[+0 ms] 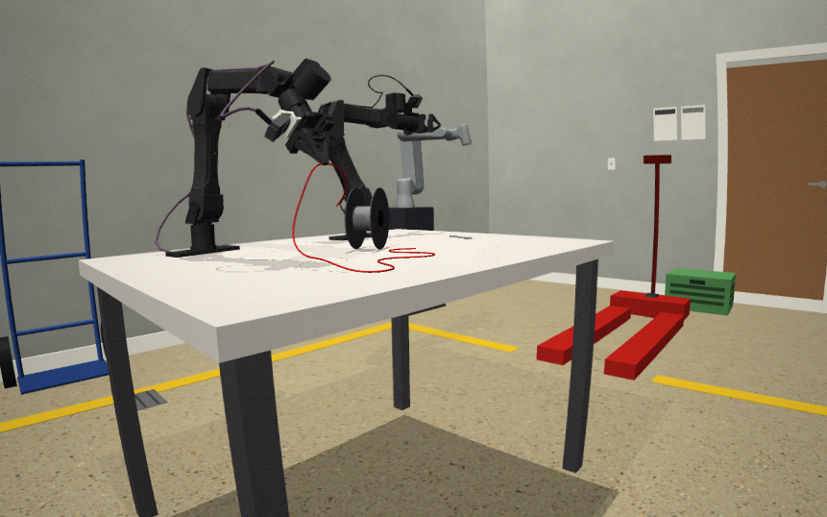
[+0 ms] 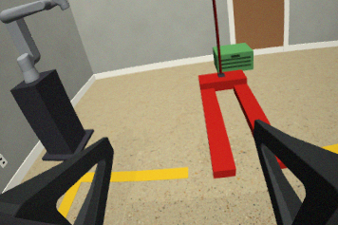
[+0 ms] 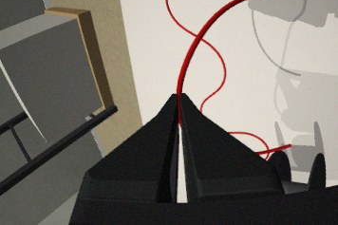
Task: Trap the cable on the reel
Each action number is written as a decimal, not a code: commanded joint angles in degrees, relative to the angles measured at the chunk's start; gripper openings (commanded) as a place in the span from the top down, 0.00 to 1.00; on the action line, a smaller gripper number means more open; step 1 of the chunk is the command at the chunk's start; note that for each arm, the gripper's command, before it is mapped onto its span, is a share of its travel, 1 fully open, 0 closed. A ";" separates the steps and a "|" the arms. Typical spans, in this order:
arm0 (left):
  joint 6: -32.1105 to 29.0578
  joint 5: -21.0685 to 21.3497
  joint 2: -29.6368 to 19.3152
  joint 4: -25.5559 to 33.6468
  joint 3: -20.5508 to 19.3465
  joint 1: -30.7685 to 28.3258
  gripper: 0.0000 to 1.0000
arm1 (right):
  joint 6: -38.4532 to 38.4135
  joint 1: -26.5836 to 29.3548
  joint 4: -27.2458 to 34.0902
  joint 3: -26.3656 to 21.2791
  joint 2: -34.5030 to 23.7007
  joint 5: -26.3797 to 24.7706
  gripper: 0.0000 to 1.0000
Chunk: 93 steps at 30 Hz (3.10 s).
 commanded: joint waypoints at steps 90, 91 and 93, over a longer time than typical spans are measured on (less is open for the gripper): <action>0.57 -0.30 0.64 -0.71 -0.43 -0.75 0.25 | -0.20 -0.34 -0.97 2.16 -2.26 1.35 1.00; 0.57 -0.30 0.64 -0.71 -0.43 -0.75 0.25 | -0.20 -0.34 -0.97 2.16 -2.26 1.35 1.00; 0.64 0.22 0.77 -0.79 -0.53 -0.98 0.25 | -0.20 -0.34 -0.97 2.16 -2.27 1.35 1.00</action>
